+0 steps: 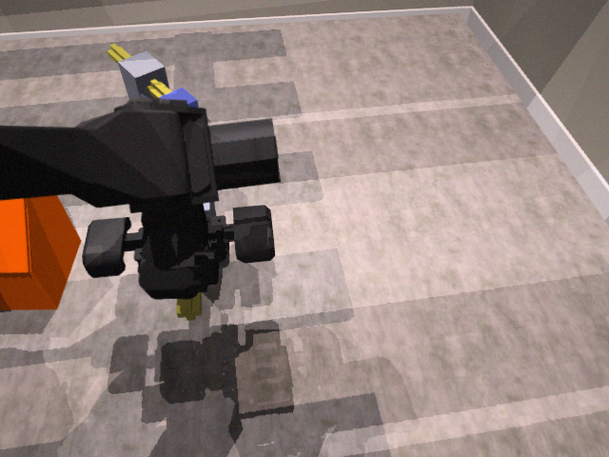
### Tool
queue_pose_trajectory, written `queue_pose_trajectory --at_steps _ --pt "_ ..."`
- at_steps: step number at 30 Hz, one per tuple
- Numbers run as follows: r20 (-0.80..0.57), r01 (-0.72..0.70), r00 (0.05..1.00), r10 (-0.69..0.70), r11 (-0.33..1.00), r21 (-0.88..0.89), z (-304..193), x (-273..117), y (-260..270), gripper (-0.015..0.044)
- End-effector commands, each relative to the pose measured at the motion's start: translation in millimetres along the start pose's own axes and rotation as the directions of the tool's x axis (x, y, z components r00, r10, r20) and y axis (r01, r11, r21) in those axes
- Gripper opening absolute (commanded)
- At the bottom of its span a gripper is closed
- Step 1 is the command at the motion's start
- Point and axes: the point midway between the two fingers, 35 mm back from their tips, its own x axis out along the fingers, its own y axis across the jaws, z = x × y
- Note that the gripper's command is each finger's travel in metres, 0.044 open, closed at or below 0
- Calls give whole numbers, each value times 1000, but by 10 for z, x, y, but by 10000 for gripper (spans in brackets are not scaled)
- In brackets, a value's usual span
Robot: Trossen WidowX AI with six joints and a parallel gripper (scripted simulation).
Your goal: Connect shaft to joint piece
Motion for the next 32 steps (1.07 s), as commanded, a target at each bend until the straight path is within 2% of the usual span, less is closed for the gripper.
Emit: queue_pose_trajectory --at_steps 1,12,27,32 --pt "0 -1 1000 1 1000 0 0 0 2 146" --pt "0 -1 1000 1 1000 0 0 0 2 434" --pt "0 -1 1000 1 1000 0 0 0 2 440" --pt "-11 -1 1000 1 1000 -1 5 -290 0 440"
